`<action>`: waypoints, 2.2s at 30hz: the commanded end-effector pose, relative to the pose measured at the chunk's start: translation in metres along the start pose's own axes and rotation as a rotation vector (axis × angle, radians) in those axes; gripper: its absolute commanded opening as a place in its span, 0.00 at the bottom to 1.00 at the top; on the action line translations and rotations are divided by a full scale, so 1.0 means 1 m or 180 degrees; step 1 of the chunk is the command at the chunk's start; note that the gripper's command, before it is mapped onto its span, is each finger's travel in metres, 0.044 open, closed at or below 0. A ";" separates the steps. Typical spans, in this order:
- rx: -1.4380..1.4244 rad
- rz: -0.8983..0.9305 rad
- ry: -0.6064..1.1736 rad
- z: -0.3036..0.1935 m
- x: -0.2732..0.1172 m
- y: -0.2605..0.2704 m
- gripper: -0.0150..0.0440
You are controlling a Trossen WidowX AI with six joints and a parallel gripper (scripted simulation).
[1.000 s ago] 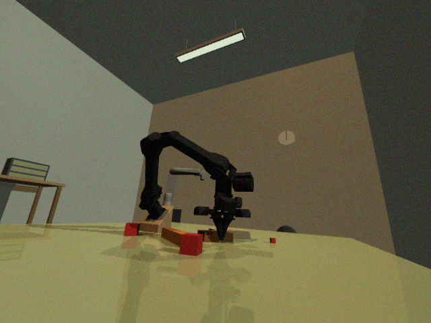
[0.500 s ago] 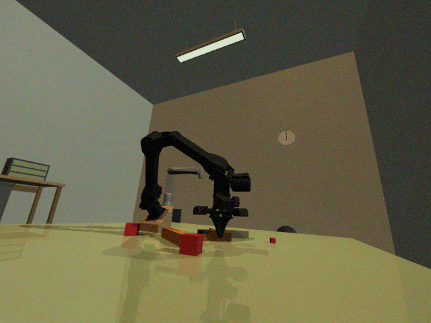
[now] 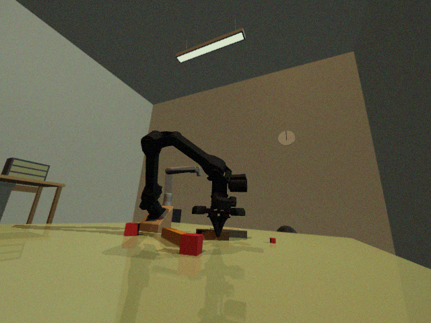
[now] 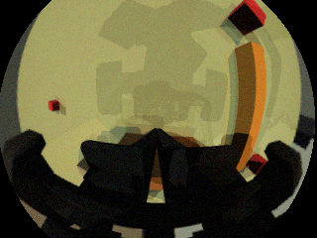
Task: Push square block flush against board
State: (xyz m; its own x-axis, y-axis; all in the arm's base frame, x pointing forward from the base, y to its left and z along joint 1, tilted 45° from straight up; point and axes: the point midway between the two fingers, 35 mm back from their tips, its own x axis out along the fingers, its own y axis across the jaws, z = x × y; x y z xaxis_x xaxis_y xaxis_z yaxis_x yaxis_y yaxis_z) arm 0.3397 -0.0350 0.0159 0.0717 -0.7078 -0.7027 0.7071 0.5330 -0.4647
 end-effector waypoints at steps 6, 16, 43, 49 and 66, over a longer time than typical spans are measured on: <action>-0.0041 -0.0034 0.0064 -0.022 0.004 -0.005 0.25; -0.0042 -0.0039 0.0062 -0.038 0.005 -0.008 0.25; -0.0040 -0.0037 0.0059 -0.010 0.005 -0.004 0.25; -0.0039 -0.0038 0.0057 0.000 0.005 -0.003 0.25; -0.0039 -0.0036 0.0060 0.009 -0.050 -0.003 0.25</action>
State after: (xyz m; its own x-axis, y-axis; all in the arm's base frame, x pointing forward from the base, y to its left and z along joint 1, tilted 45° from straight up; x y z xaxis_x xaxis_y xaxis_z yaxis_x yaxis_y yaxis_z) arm 0.3404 -0.0101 0.0470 0.0489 -0.7079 -0.7046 0.6892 0.5345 -0.4892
